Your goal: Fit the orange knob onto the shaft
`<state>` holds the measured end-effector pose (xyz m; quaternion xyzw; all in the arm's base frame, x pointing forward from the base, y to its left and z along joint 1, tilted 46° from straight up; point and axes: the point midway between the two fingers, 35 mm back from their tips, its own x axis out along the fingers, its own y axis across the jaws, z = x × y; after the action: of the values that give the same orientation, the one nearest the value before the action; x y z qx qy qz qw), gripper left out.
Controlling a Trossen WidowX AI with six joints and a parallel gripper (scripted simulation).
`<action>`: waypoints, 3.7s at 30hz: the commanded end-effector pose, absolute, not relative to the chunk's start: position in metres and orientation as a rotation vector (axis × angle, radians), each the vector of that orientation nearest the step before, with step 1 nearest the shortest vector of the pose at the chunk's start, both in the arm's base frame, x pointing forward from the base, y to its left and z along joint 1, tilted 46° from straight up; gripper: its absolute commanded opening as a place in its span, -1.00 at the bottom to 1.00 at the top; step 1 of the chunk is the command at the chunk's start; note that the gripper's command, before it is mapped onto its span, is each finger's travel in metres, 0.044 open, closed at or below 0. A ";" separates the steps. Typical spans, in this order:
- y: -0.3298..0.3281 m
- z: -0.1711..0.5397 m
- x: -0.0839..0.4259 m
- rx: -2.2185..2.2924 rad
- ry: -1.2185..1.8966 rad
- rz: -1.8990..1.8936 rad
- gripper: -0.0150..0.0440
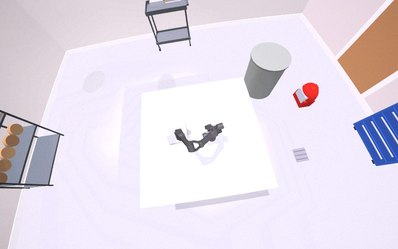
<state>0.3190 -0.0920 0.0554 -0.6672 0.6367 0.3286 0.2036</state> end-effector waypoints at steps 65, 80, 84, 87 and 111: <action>-0.094 0.054 0.320 -2.107 1.677 1.376 -0.49; -0.095 0.052 0.319 -2.109 1.676 1.379 -0.49; -0.099 0.049 0.318 -2.109 1.676 1.379 -0.49; -0.101 0.047 0.318 -2.109 1.676 1.379 -0.49; -0.104 0.044 0.319 -2.107 1.672 1.367 0.22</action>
<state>0.3186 -0.1039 0.0437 -0.6970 0.5531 0.4521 0.0624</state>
